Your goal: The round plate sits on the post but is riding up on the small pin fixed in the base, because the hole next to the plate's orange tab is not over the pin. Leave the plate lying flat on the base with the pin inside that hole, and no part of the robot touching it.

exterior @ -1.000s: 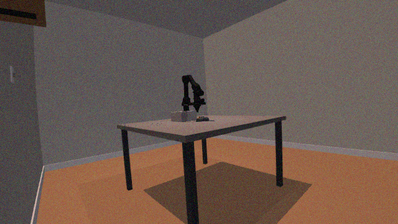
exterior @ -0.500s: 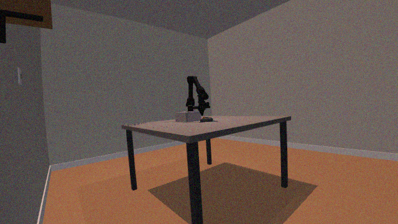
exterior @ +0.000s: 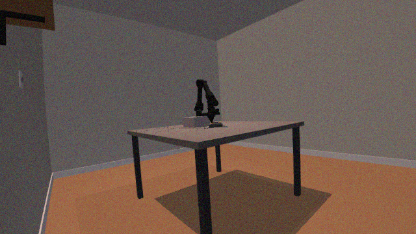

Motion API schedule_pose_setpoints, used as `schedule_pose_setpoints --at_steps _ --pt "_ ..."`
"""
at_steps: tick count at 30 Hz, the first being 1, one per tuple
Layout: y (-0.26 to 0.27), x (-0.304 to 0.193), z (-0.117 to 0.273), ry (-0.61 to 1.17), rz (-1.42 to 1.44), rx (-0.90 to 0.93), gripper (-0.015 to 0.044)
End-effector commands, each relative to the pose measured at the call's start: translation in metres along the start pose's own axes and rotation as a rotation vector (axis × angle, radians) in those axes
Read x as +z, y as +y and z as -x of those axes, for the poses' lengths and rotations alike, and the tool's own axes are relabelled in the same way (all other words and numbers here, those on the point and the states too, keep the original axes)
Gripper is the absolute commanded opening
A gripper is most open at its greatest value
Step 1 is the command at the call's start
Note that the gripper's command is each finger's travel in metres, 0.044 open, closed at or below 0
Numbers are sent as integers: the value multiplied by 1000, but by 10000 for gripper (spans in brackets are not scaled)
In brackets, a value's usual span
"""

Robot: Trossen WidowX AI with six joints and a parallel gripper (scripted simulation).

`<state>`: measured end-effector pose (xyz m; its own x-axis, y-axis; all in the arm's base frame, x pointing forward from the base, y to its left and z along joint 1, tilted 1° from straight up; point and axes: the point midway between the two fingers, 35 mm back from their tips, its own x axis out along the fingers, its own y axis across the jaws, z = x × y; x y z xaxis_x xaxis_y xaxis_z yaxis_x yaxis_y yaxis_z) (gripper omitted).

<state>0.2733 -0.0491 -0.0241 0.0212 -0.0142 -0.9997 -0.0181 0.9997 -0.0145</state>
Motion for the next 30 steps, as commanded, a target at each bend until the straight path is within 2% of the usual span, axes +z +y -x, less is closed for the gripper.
schedule_pose_setpoints --at_steps 1,30 --pt "-1 7 -1 1 3 -3 0" --pt "13 39 0 -2 3 -2 0"
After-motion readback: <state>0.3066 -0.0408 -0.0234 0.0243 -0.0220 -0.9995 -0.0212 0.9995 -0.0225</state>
